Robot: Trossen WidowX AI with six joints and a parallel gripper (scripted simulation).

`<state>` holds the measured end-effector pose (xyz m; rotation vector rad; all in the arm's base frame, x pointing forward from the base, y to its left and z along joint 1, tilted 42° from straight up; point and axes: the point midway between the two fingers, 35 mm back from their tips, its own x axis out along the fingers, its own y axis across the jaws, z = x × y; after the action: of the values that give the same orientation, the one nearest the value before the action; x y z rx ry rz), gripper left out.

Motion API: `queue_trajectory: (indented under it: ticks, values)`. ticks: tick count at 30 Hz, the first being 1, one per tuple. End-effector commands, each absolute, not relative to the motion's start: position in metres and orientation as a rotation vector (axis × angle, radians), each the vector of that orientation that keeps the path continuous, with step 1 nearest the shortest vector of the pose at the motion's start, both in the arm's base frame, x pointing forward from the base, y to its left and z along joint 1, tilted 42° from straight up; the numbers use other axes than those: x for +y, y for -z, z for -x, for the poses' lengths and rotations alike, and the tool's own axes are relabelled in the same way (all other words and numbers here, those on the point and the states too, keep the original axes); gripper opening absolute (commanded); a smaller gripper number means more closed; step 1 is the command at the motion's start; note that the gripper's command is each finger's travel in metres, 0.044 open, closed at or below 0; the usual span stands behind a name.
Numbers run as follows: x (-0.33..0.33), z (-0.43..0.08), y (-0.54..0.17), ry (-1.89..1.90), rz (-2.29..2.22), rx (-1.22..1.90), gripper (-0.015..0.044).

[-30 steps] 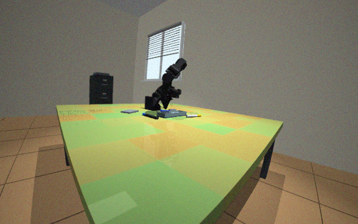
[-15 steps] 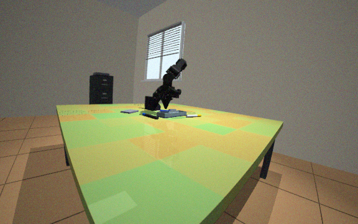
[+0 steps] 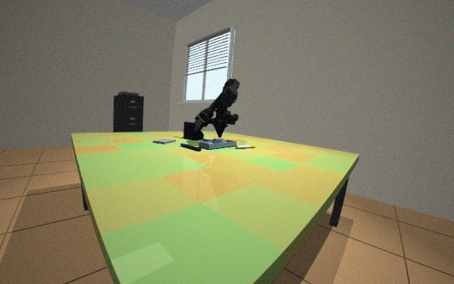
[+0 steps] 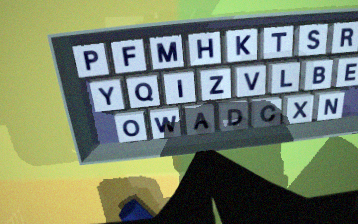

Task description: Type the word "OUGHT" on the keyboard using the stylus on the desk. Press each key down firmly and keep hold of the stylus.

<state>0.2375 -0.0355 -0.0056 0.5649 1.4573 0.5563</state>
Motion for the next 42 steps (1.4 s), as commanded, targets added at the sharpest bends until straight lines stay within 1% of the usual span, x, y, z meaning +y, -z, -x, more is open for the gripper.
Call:
queue_trajectory:
  ticks: [1,5,10,20,24,28,38,42]
  values:
    - [-0.033,-0.236,0.005,-0.557,-0.577,1.462,0.0]
    - [-0.034,-0.236,0.003,-0.557,-0.576,1.462,0.0]
    - [-0.071,-0.234,-0.038,-0.556,-0.575,1.464,0.0]
    - [-0.07,-0.236,-0.035,-0.547,-0.58,1.454,0.0]
    - [-0.07,-0.236,-0.035,-0.548,-0.579,1.454,0.0105]
    - [-0.07,-0.236,-0.035,-0.548,-0.579,1.454,0.0]
    - [-0.07,-0.236,-0.035,-0.548,-0.579,1.454,0.0]
    - [-0.069,-0.234,-0.035,-0.505,-0.621,1.487,0.0105]
